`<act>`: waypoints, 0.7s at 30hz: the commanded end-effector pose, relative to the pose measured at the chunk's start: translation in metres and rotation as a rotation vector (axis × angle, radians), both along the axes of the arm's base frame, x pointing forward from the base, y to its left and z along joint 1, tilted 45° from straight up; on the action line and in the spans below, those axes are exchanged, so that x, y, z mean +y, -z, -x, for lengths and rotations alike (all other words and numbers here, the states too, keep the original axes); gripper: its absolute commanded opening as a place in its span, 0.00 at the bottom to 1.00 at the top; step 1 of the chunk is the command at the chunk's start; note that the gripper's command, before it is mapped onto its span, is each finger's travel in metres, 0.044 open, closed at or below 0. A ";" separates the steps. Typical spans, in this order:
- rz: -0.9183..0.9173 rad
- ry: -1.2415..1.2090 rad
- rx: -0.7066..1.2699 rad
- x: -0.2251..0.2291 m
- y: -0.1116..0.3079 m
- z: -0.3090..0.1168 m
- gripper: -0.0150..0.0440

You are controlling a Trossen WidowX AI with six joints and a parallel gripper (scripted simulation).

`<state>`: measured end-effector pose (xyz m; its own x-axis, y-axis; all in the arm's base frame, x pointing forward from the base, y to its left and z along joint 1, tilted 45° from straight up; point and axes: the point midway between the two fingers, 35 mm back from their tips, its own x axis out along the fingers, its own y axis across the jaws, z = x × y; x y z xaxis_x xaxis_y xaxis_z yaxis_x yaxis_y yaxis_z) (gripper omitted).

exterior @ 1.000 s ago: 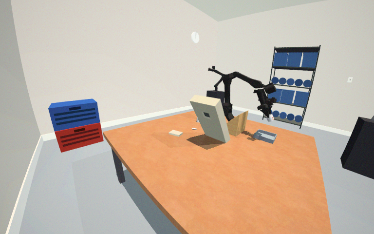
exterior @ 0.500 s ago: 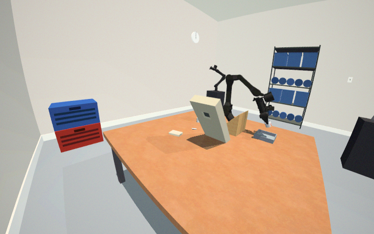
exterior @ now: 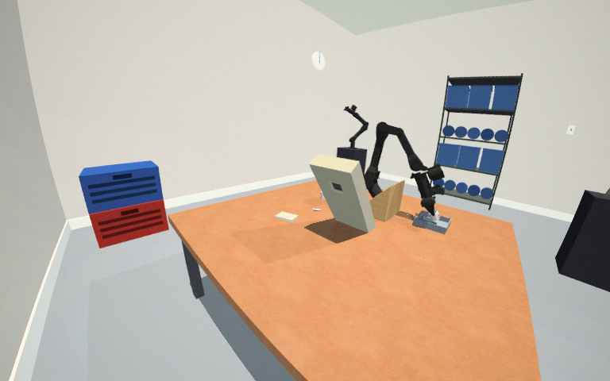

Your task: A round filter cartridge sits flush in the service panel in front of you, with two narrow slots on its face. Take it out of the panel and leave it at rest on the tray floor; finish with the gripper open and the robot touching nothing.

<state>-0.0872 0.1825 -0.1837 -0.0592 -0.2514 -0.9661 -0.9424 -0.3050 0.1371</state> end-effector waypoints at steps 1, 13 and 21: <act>-0.001 0.005 0.005 -0.007 0.007 0.000 0.25; 0.005 -0.001 -0.002 -0.005 0.003 -0.001 0.74; 0.005 -0.001 -0.002 -0.005 0.003 -0.001 1.00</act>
